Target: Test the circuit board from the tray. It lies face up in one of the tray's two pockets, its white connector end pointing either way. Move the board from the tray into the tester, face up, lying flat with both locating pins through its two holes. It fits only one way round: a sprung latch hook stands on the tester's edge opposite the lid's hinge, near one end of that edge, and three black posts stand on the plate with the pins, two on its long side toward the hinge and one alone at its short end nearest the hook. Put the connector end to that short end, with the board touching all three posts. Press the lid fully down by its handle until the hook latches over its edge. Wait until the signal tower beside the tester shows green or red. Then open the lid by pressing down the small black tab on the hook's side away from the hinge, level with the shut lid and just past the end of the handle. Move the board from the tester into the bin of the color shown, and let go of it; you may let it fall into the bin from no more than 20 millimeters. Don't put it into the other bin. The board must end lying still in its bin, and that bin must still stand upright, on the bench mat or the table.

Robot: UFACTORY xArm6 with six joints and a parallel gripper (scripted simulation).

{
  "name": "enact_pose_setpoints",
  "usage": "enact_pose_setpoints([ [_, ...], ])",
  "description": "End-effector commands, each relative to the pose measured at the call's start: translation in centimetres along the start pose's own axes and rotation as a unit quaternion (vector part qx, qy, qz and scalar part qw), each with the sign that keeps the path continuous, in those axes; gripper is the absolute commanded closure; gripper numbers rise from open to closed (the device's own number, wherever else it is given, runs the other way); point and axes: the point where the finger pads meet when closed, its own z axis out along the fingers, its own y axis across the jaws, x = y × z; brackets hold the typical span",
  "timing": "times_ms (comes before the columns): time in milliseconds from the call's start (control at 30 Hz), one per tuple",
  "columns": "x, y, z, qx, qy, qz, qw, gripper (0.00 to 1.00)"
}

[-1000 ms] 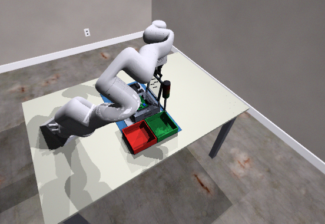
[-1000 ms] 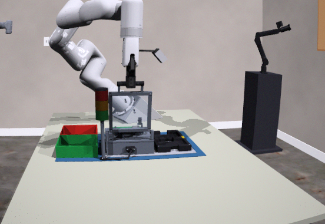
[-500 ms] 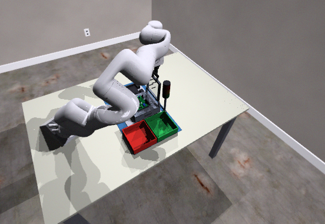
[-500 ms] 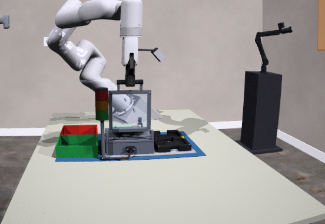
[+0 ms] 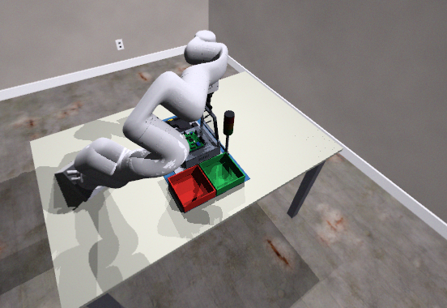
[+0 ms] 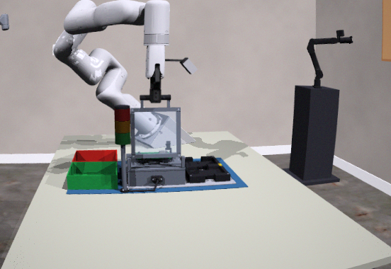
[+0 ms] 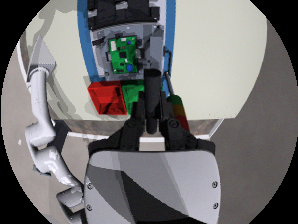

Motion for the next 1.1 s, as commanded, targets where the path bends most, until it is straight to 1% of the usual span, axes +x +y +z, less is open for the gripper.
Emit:
enact_pose_setpoints([
  [0,0.0,-1.2,0.0,-0.002,0.002,0.001,1.000,1.00],
  [400,0.0,-4.6,1.1,-0.002,0.002,0.001,1.000,1.00],
  [467,0.0,-4.6,1.1,-0.002,0.002,0.001,1.000,1.00],
  [967,0.0,-8.8,3.5,-0.002,0.002,0.001,1.000,1.00],
  [1067,0.0,-9.0,3.7,-0.002,0.002,0.001,1.000,1.00],
])
